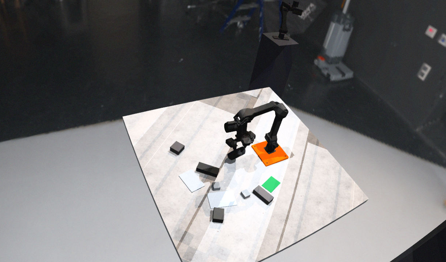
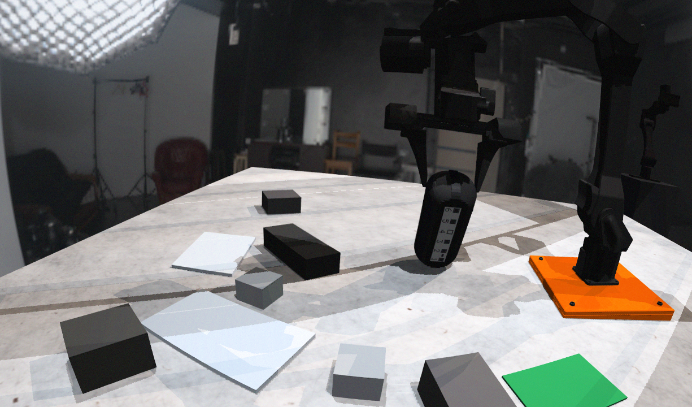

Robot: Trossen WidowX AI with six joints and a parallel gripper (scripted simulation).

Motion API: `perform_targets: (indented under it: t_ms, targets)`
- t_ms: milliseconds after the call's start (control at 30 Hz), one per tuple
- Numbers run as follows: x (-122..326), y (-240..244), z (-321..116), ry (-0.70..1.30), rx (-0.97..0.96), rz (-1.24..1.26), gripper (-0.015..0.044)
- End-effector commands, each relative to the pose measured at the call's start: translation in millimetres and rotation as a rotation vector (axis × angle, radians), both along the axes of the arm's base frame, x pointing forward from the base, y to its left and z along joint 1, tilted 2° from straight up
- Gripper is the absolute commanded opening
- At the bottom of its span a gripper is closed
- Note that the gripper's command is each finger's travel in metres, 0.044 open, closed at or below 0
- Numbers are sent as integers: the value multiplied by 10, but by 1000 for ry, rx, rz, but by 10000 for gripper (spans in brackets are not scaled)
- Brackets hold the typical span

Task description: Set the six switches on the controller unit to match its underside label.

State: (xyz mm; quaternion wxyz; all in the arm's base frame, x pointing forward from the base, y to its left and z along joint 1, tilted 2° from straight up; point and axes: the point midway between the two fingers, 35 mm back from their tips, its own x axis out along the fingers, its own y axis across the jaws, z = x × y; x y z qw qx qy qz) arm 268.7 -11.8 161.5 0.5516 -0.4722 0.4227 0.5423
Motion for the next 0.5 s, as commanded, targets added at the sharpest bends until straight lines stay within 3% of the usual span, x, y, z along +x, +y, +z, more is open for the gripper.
perform_targets:
  t_ms: [0,467]
  targets:
    - [12,-57,9,-4,-2,1,336]
    - [14,-177,29,-3,26,3,336]
